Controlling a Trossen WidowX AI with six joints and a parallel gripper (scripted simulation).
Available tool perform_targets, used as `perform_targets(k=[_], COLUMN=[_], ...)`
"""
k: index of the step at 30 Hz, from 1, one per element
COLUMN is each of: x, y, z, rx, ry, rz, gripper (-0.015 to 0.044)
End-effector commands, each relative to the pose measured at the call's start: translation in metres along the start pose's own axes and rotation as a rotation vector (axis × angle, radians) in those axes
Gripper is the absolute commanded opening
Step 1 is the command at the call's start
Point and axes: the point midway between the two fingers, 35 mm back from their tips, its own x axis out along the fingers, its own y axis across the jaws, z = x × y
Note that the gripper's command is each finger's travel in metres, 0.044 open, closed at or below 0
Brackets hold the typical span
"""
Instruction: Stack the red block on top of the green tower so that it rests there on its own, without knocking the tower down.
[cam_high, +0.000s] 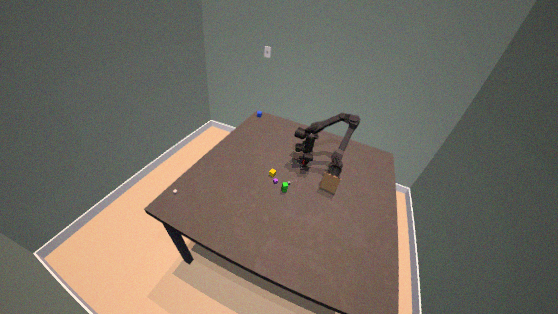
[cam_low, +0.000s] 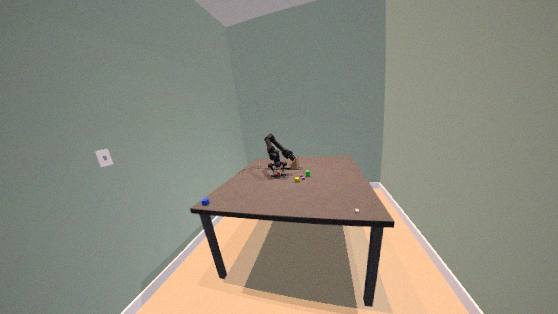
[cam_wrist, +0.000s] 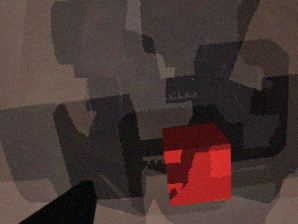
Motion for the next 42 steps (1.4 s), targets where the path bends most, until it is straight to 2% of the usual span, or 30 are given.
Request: perform_targets(k=[1, 13, 25, 37, 42], x=[0.006, 0.024, 0.024, 0.024, 0.024], y=[0.0, 0.0, 0.0, 0.0, 0.0], z=[-0.001, -0.002, -0.002, -0.002, -0.002], rx=[-0.007, -0.008, -0.008, -0.008, -0.008], ry=[0.003, 0.004, 0.004, 0.004, 0.004], rz=[-0.003, -0.006, -0.006, -0.006, -0.006], gripper=[0.044, 0.044, 0.044, 0.0125, 0.0092])
